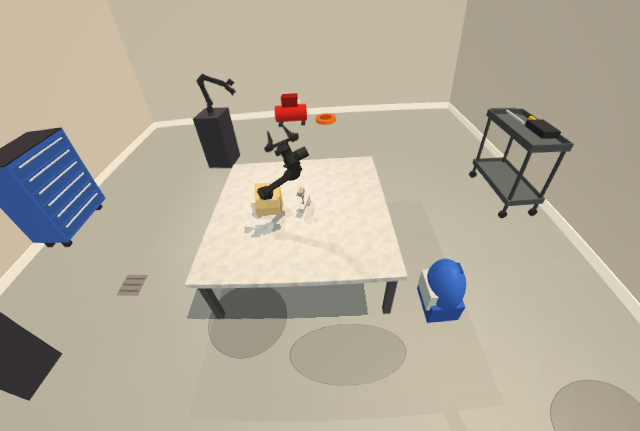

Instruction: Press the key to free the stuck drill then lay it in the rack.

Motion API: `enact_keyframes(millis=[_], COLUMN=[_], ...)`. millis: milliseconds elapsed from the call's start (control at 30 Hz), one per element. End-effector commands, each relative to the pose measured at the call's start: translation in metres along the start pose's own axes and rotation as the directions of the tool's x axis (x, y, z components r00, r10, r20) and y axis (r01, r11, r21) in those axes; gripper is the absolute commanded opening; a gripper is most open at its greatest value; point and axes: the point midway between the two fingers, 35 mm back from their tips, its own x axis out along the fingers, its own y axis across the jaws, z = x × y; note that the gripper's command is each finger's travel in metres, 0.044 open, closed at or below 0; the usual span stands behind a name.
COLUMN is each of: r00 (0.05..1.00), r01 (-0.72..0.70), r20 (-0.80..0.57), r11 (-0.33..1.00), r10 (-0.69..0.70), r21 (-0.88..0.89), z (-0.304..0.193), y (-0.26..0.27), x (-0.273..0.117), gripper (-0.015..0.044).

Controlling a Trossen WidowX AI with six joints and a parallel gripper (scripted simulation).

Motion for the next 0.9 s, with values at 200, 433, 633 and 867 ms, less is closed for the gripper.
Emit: enact_keyframes(millis=[200, 433, 633, 867], r00=[1.0, 0.987, 0.943, 0.856], r01=[0.0, -0.129, -0.276, -0.453], r20=[0.0, 0.091, 0.196, 0.29], r11=[1.0, 0.992, 0.961, 0.891], r10=[0.0, 0.129, 0.27, 0.427], r21=[0.0, -0.007, 0.002, 0.026], z=[0.0, 0.024, 0.053, 0.081], y=[0.0, 0.062, 0.13, 0.199], x=[0.0, 0.018, 0.026, 0.02], gripper=[0.0216, 0.0032, 0.0, 0.0])
